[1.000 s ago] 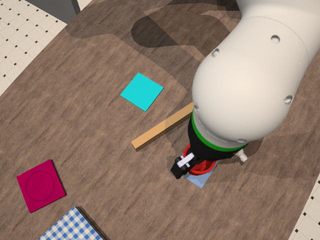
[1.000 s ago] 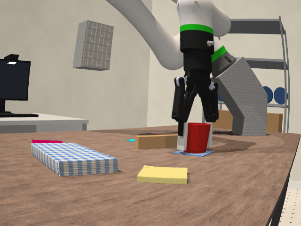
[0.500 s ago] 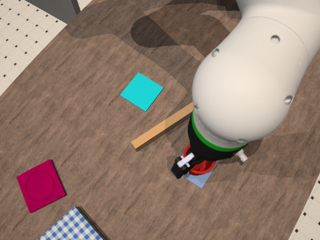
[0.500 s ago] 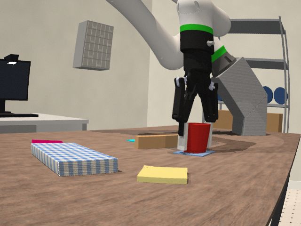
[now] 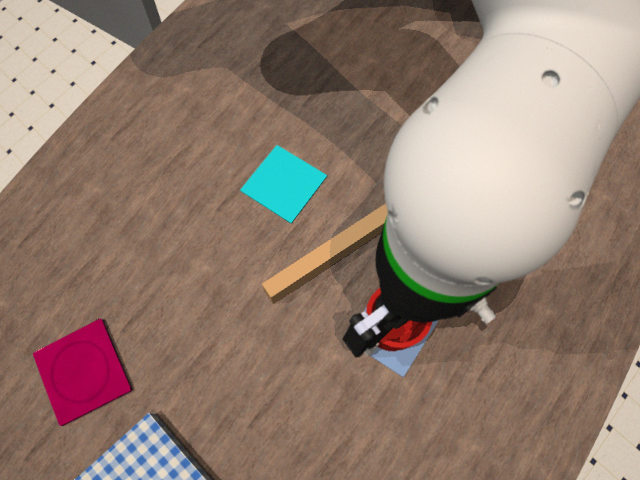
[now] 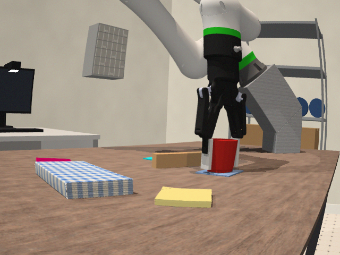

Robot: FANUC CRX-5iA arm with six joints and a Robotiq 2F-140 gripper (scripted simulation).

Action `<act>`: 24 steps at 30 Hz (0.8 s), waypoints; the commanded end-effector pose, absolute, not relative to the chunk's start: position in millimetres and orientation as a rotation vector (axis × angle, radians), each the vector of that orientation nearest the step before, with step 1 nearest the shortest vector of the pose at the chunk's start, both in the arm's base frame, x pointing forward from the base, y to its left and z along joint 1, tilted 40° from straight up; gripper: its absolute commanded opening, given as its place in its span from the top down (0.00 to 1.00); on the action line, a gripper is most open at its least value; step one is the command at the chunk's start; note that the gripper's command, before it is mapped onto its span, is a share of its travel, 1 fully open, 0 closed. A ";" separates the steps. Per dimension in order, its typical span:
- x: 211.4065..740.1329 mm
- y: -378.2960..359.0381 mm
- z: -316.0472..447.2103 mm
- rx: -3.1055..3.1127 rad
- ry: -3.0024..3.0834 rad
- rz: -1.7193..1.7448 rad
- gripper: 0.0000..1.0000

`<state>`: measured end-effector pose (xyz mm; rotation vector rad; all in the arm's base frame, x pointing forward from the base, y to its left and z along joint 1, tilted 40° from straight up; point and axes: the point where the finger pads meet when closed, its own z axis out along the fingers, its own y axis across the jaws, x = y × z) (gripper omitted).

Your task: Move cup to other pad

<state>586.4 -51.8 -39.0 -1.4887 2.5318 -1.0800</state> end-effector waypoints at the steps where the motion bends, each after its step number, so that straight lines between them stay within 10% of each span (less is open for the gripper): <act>1: 586.5 -51.6 -38.9 -1.489 2.531 -1.080 0.49; 24: 586.5 -51.6 -38.9 -1.489 2.531 -1.080 0.50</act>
